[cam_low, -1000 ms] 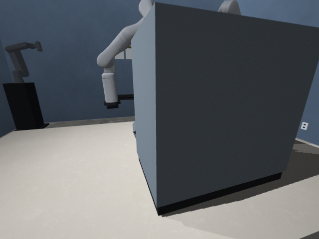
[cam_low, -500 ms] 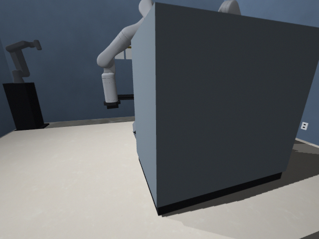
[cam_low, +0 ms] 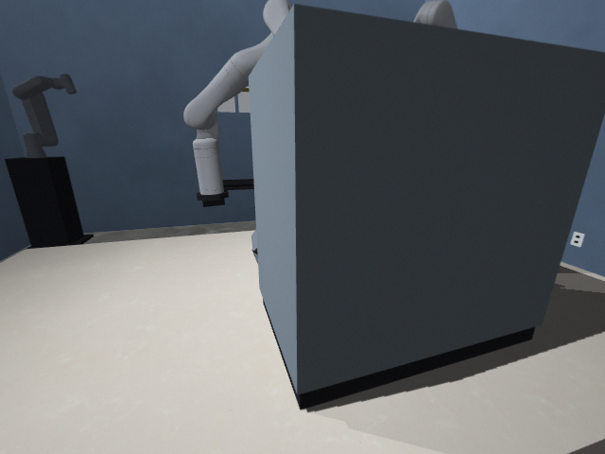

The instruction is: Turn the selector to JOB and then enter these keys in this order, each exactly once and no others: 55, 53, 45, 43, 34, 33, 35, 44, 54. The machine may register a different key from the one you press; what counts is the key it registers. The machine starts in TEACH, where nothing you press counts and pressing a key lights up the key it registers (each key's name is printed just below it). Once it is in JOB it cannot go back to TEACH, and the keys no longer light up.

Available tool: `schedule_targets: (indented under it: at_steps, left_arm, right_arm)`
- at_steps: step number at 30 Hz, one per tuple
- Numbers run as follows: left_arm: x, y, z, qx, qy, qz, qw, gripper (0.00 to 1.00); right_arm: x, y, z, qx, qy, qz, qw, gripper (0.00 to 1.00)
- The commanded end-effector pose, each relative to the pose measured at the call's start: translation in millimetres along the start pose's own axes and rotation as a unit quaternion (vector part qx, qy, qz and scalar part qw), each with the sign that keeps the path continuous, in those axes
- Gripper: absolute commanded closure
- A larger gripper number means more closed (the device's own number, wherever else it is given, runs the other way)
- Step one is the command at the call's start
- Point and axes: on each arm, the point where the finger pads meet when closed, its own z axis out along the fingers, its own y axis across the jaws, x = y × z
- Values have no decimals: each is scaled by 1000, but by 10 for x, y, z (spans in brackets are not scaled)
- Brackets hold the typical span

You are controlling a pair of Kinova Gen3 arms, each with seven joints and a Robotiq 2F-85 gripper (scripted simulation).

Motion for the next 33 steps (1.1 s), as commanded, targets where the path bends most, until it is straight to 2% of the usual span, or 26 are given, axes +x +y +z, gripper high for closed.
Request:
schedule_targets:
  at_steps: [1, 23, 33]
  left_arm:
    - [-4, 1, -7, 0, -1, 0, 1000, 2]
    - [-4, 1, -7, 0, -1, 0, 1000, 2]
    - [-4, 1, -7, 0, -1, 0, 1000, 2]
  right_arm:
    - [-4, -9, -7, 1, -1, 0, 1000, 903]
    - [-4, -9, -11, 1, -1, 0, 1000, 903]
    - [-4, -9, -104, 1, -1, 0, 1000, 903]
